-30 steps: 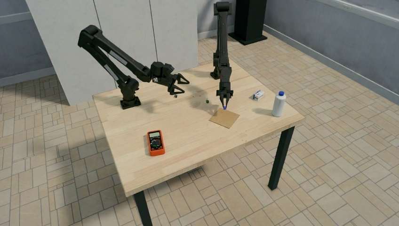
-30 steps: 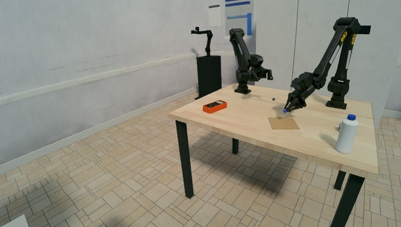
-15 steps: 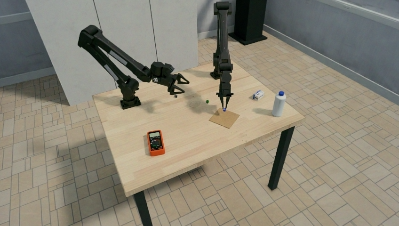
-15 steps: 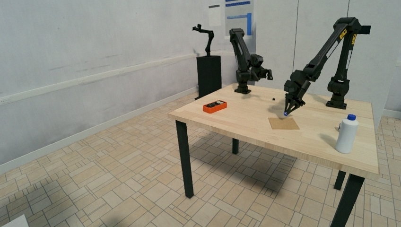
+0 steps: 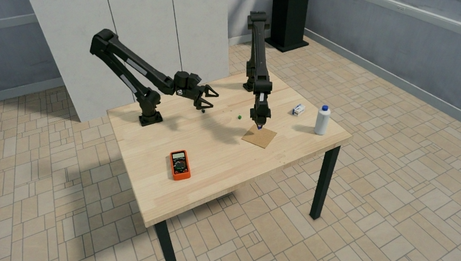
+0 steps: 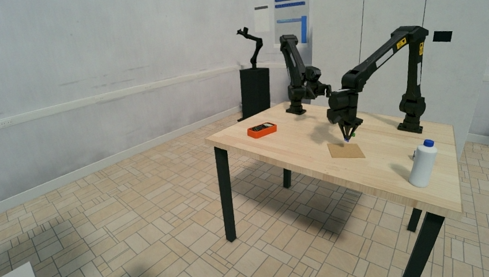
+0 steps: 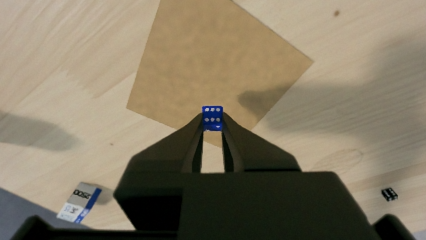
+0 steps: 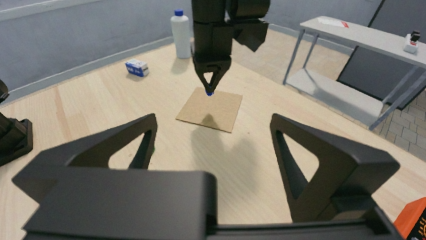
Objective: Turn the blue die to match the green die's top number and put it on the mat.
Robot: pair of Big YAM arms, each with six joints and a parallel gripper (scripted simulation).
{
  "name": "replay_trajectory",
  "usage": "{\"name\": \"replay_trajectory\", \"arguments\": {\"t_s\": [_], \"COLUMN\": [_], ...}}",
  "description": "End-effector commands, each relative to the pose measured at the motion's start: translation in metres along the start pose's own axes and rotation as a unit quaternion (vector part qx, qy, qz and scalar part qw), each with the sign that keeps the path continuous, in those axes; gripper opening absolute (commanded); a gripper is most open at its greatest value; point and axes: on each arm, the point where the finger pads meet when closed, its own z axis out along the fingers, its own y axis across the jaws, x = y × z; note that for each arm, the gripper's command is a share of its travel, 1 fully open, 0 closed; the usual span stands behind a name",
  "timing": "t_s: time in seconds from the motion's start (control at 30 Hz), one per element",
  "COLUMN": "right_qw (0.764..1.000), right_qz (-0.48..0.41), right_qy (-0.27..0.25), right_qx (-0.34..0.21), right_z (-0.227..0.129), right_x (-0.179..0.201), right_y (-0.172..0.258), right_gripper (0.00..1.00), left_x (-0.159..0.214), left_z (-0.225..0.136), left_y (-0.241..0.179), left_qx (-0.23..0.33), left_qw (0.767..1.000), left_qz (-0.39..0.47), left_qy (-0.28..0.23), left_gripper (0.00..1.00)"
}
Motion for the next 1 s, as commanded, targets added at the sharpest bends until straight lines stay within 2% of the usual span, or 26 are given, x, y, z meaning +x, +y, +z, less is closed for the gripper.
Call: {"name": "replay_trajectory", "arguments": {"t_s": [0.0, 0.07, 0.13, 0.23, 0.43, 0.6, 0.7, 0.83, 0.97], "right_qw": [1.000, 1.000, 1.000, 1.000, 1.000, 1.000, 1.000, 1.000, 1.000], "right_qz": [0.000, 0.000, 0.000, 0.000, 0.000, 0.000, 0.000, 0.000, 0.000], "right_qy": [-0.017, -0.017, -0.017, -0.017, -0.017, -0.017, -0.017, -0.017, -0.017], "right_qx": [-0.001, -0.001, -0.001, -0.001, -0.001, -0.001, -0.001, -0.001, -0.001], "right_z": [0.004, 0.004, 0.004, 0.004, 0.004, 0.004, 0.004, 0.004, 0.004], "right_x": [-0.017, -0.017, -0.017, -0.017, -0.017, -0.017, -0.017, -0.017, -0.017], "right_y": [0.001, 0.001, 0.001, 0.001, 0.001, 0.001, 0.001, 0.001, 0.001], "right_gripper": [1.00, 1.00, 1.00, 1.00, 1.00, 1.00, 1.00, 1.00, 1.00], "left_x": [-0.017, -0.018, -0.018, -0.019, -0.021, -0.022, -0.026, -0.020, -0.020], "left_z": [-0.010, -0.008, -0.008, -0.006, -0.003, -0.002, -0.008, 0.015, 0.021], "left_y": [-0.002, -0.003, -0.003, -0.004, -0.001, -0.002, -0.002, -0.002, -0.002], "left_qx": [-0.002, -0.003, -0.003, -0.004, -0.004, -0.004, -0.005, -0.004, -0.004], "left_qw": [0.998, 0.994, 0.994, 0.986, 0.972, 0.970, 0.973, 0.970, 0.970], "left_qz": [-0.003, -0.002, -0.002, 0.000, -0.002, 0.000, 0.000, 0.000, 0.000], "left_qy": [0.068, 0.113, 0.113, 0.168, 0.233, 0.245, 0.231, 0.242, 0.243], "left_gripper": [0.09, 0.09, 0.09, 0.09, 0.09, 0.09, 0.09, 0.09, 0.09]}}
